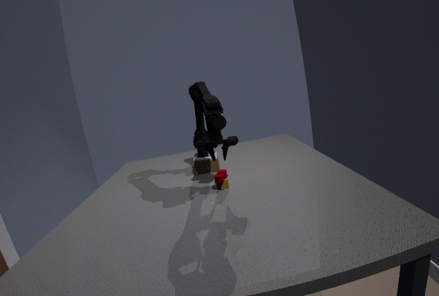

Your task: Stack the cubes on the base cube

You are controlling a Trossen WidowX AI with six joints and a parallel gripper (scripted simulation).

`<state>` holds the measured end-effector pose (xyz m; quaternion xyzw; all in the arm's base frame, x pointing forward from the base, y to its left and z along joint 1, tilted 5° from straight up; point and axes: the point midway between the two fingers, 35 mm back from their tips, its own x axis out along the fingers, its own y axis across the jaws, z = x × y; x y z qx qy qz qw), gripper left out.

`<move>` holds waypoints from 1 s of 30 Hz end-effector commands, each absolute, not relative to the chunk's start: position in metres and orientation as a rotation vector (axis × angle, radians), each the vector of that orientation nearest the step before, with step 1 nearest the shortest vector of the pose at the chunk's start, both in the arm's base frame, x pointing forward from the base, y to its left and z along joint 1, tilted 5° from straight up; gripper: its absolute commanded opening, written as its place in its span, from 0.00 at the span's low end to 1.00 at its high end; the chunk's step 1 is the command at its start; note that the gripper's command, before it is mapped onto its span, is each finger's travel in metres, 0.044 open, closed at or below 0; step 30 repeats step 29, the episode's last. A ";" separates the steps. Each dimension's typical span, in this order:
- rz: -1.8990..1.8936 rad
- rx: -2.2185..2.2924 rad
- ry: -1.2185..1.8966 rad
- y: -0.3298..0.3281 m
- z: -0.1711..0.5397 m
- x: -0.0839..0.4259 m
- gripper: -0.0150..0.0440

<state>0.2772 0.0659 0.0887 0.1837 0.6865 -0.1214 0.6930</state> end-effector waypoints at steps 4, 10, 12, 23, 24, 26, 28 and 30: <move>-0.271 0.411 1.535 0.086 0.091 0.276 0.91; -0.266 0.416 1.538 0.167 0.101 0.259 0.93; -0.265 0.417 1.538 0.176 0.102 0.256 0.93; -0.265 0.417 1.538 0.176 0.102 0.256 0.93; -0.265 0.417 1.538 0.176 0.102 0.256 0.93; -0.265 0.417 1.538 0.176 0.102 0.256 0.93; -0.265 0.417 1.538 0.176 0.102 0.256 0.93; -0.265 0.417 1.538 0.176 0.102 0.256 0.93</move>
